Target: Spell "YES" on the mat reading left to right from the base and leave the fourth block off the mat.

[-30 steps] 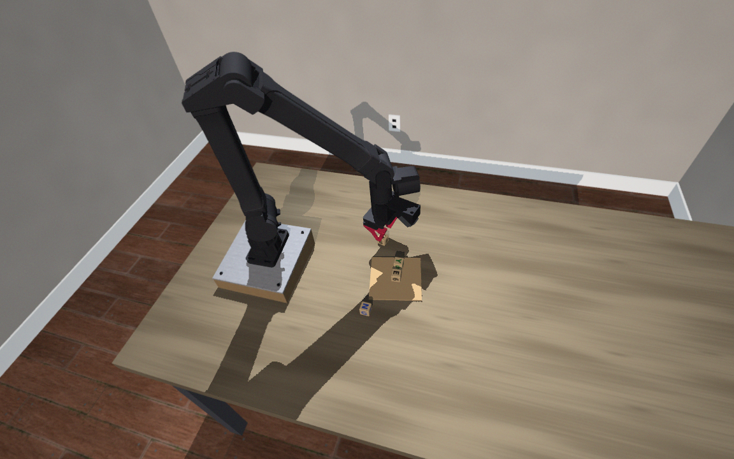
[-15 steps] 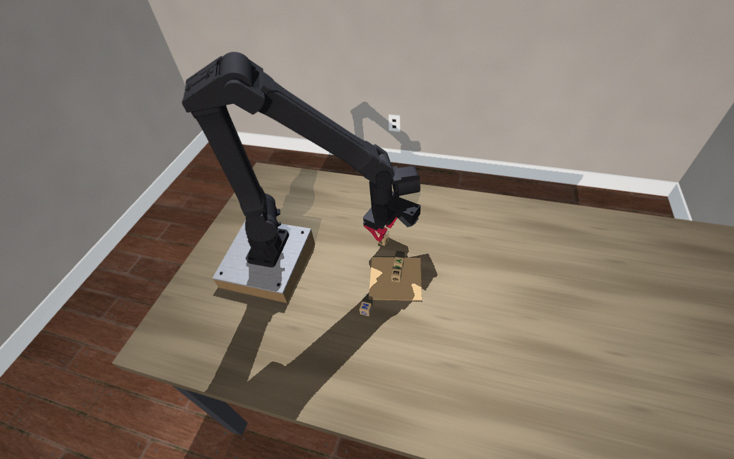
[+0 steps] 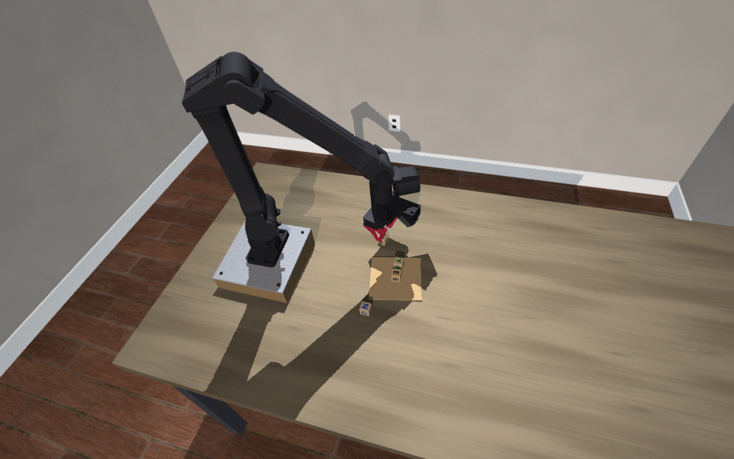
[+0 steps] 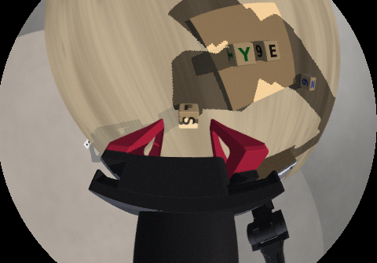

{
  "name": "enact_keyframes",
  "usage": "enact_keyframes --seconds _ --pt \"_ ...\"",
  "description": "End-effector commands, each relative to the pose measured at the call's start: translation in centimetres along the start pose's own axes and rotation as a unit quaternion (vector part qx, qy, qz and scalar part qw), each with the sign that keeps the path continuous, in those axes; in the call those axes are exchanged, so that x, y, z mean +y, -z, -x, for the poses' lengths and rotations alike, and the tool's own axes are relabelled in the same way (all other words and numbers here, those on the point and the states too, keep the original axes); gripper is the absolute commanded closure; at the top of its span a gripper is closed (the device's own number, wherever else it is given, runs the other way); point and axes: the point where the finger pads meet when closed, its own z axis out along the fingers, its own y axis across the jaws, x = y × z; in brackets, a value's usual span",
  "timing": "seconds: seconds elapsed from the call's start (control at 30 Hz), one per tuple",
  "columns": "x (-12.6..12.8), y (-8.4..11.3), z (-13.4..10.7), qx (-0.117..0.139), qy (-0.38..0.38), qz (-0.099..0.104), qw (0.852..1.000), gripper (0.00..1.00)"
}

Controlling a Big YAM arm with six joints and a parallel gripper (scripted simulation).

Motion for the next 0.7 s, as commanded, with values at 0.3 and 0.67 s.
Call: enact_keyframes --seconds 0.3,0.67 --pt "-0.24 0.2 0.2 -0.007 0.001 0.007 1.0 0.41" --pt "-0.23 0.2 0.18 -0.007 0.001 0.007 1.0 0.41"
